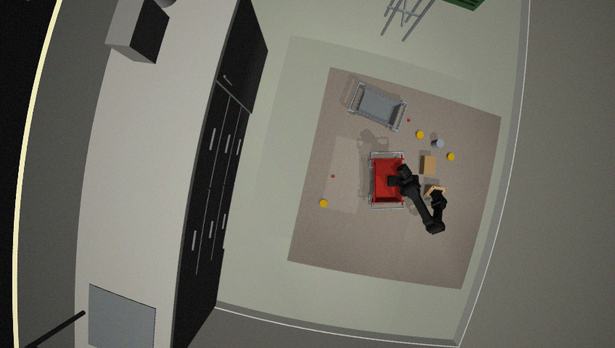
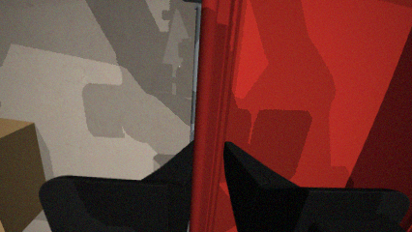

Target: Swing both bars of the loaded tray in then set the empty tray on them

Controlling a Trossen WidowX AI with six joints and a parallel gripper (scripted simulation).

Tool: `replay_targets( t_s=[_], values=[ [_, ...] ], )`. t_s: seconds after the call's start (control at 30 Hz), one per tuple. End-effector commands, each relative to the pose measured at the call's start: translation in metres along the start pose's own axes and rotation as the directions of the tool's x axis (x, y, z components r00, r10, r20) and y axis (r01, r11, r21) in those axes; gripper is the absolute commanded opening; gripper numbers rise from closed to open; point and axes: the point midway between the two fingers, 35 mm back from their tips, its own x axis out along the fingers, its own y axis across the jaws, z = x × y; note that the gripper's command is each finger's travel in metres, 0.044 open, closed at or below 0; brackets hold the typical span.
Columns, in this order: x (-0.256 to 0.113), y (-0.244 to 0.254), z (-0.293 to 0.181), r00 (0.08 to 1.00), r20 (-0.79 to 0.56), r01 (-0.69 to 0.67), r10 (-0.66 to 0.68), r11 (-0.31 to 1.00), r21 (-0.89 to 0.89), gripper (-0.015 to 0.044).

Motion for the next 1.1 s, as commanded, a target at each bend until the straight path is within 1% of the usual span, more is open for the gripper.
replay_targets(
  t_s=[0.0, 0.03, 0.1, 0.3, 1.07],
  values=[
    [0.0071, 0.0034, 0.0047, 0.999, 0.006, -0.038, 0.038, 0.999, -0.004, 0.0000],
    [0.0016, 0.0007, 0.0011, 1.000, 0.001, -0.009, 0.009, 1.000, -0.001, 0.0000],
    [0.0071, 0.0034, 0.0047, 0.999, 0.006, -0.038, 0.038, 0.999, -0.004, 0.0000],
    [0.0071, 0.0034, 0.0047, 0.999, 0.006, -0.038, 0.038, 0.999, -0.004, 0.0000],
    [0.0071, 0.0034, 0.0047, 0.999, 0.006, -0.038, 0.038, 0.999, -0.004, 0.0337]
  ],
)
